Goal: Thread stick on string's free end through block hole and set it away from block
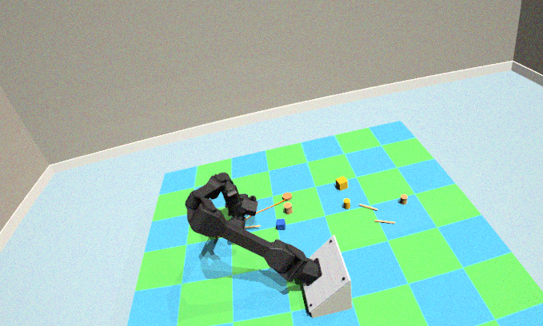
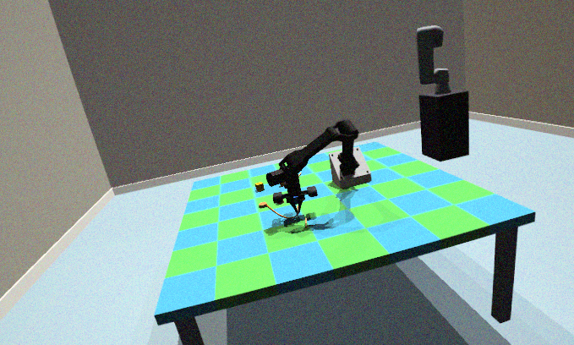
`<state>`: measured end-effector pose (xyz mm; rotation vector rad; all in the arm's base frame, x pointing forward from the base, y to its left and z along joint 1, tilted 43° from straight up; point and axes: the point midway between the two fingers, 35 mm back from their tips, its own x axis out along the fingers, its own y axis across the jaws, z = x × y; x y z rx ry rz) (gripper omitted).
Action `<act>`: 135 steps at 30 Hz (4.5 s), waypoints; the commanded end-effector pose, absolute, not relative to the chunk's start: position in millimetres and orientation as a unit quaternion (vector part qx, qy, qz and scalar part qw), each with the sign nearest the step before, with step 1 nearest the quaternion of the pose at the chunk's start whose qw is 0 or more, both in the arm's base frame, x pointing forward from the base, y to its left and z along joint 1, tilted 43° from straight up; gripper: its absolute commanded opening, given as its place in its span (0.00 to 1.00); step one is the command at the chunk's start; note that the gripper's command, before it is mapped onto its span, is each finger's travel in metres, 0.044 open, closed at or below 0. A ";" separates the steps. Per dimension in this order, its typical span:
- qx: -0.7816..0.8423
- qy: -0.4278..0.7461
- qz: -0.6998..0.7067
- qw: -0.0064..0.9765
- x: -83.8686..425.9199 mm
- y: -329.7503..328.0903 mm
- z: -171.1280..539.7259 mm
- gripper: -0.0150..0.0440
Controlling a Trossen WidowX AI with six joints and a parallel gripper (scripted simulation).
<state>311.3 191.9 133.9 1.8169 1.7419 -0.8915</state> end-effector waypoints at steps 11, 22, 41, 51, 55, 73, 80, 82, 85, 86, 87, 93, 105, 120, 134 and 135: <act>0.662 0.634 -0.325 0.233 309.7 177.7 120.4 0.25; 0.662 0.634 -0.325 0.233 307.6 167.1 110.3 0.25; 0.662 0.634 -0.325 0.232 302.2 149.1 93.1 0.25; 0.662 0.635 -0.324 0.231 300.2 143.0 87.0 0.25; 0.662 0.635 -0.324 0.231 299.3 139.1 83.1 0.25; 0.662 0.635 -0.324 0.231 296.0 121.3 66.2 0.25; 0.662 0.635 -0.324 0.231 294.6 114.5 59.7 0.25; 0.662 0.635 -0.324 0.231 294.2 112.6 57.8 0.25; 0.662 0.635 -0.324 0.231 293.6 109.7 55.1 0.25; 0.662 0.635 -0.324 0.231 293.4 108.7 54.2 0.25; 0.662 0.635 -0.324 0.231 293.2 107.8 53.2 0.25; 0.662 0.635 -0.324 0.231 292.0 102.2 47.8 0.25; 0.661 0.633 -0.327 0.234 296.6 76.4 77.7 0.46; 0.603 0.684 -0.190 0.364 295.2 44.7 99.6 0.46; 0.257 0.662 0.261 0.654 292.2 27.6 84.0 0.46; 0.232 0.652 0.285 0.663 291.9 26.4 82.9 0.46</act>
